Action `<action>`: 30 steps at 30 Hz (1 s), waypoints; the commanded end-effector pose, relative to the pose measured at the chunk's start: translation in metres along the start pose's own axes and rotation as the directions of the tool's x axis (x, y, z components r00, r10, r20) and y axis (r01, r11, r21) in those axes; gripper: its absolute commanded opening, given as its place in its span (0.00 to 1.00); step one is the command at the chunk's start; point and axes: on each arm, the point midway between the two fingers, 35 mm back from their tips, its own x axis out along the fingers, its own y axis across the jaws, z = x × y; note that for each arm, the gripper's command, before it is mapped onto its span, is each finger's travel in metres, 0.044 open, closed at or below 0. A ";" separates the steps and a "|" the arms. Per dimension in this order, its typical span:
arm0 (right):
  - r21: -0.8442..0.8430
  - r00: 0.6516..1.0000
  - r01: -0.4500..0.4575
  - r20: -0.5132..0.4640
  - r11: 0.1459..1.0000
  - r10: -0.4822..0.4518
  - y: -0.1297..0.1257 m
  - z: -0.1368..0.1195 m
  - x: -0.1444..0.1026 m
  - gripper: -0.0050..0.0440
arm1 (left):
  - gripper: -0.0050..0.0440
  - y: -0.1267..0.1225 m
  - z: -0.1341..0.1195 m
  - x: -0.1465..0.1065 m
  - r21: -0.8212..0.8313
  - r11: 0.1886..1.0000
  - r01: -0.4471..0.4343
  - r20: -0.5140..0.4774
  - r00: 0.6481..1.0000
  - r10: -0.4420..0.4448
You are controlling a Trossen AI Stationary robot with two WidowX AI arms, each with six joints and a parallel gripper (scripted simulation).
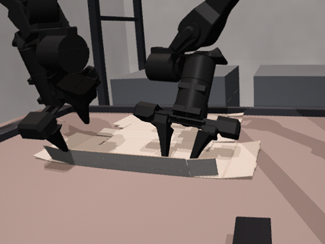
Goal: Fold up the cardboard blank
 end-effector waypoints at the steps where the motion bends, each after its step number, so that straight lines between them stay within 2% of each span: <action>1: 0.081 0.990 0.120 0.059 0.989 -0.125 -0.038 0.029 0.026 0.52 | 0.92 0.020 0.000 -0.006 -0.019 0.999 -0.026 0.009 1.000 0.026; 15: 0.086 0.990 0.122 0.060 0.989 -0.128 -0.039 0.027 0.030 0.52 | 0.92 0.036 -0.001 -0.005 -0.019 0.999 -0.027 0.009 1.000 0.027; 30: 0.088 0.990 0.125 0.058 0.988 -0.130 -0.041 0.026 0.031 0.52 | 0.92 0.020 0.000 -0.013 -0.018 1.000 -0.025 0.010 1.000 0.025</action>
